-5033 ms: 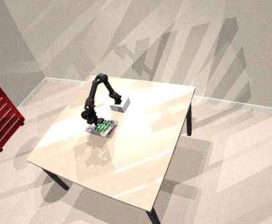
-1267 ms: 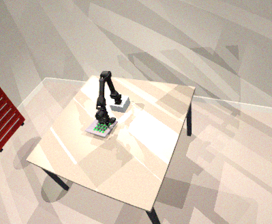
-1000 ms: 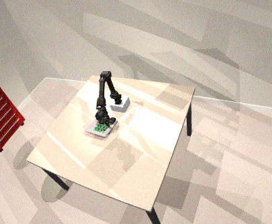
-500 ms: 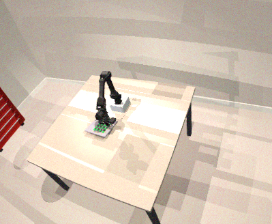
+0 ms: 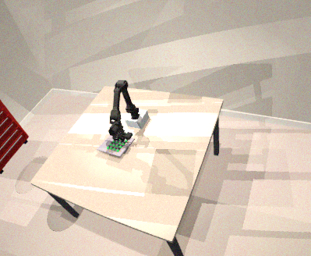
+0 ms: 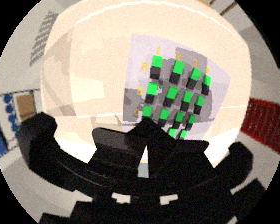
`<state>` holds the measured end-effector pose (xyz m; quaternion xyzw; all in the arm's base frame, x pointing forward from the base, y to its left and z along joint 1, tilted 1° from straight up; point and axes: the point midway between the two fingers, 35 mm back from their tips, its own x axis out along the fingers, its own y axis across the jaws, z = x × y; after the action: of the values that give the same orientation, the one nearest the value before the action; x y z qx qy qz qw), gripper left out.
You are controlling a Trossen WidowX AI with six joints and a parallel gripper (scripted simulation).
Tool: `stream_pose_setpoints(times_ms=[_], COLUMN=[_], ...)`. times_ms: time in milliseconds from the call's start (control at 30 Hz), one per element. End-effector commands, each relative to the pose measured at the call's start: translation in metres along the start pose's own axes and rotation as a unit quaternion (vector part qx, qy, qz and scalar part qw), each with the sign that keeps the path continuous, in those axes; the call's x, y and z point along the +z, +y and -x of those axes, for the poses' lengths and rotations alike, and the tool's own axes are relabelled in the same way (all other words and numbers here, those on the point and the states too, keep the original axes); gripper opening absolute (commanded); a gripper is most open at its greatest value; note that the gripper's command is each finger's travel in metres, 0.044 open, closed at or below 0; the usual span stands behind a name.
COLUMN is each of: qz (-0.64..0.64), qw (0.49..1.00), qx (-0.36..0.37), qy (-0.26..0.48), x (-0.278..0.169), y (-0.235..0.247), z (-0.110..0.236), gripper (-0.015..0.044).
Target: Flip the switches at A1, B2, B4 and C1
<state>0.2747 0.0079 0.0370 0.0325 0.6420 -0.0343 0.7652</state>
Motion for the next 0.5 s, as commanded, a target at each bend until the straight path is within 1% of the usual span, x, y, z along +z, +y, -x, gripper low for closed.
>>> stream_pose_setpoints(times_ms=[0, 200, 367, 467], qz=[-0.003, -0.003, -0.002, -0.002], qw=[1.000, 1.000, 1.000, 1.000], qx=[0.000, -0.001, -0.002, -0.003], qy=[-0.023, -0.024, -0.024, -0.024], x=[0.003, 0.003, 0.012, 0.013], y=[0.000, -0.001, -0.042, -0.049], z=[0.044, 0.047, 0.053, 0.054], gripper=[0.0000, 0.0000, 0.0000, 0.0000])
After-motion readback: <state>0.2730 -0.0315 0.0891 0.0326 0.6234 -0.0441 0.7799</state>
